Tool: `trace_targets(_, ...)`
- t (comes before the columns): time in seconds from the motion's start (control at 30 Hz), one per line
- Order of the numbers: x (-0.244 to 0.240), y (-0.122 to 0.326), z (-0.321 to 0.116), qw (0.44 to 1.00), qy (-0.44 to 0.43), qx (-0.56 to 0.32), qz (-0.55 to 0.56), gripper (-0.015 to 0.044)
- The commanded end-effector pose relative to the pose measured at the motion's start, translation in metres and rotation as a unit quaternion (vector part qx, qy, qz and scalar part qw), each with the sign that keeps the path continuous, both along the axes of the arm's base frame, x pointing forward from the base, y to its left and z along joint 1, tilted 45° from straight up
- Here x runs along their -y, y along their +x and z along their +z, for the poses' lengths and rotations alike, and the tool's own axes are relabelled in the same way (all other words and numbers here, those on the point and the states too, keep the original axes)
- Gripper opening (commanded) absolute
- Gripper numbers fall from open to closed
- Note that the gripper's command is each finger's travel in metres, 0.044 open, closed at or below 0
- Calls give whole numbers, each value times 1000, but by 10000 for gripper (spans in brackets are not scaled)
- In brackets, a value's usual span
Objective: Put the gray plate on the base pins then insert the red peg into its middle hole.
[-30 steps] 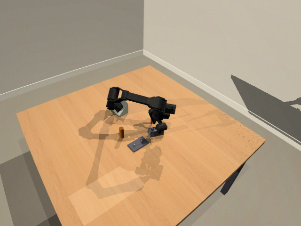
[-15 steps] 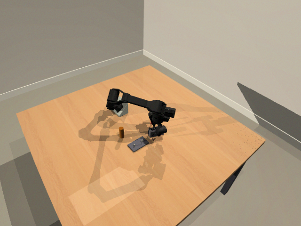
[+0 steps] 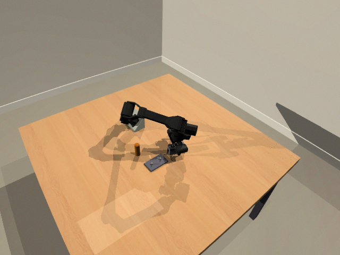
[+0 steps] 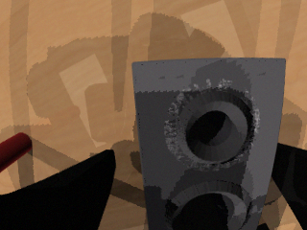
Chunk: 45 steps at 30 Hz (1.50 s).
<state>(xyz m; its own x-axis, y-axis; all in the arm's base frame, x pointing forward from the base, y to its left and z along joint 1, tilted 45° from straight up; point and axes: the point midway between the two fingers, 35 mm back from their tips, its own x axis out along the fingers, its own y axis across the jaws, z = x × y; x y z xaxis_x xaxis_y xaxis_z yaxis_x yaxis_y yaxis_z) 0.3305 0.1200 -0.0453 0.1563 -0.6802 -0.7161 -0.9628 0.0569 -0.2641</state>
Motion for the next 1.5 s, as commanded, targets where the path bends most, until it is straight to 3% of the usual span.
trace_targets(0.0, 1, -1, -1, 1000, -2, -2, 4, 309)
trace_targets(0.17, 1, -1, -1, 1000, -2, -2, 4, 177)
trace_targets(0.4, 1, -1, -1, 1000, -2, -2, 4, 131)
trace_targets(0.57, -5, 0, 4, 1000, -3, -4, 6, 0)
trace_targets(1.47, -63, -7, 66, 999, -9, -24, 34, 0)
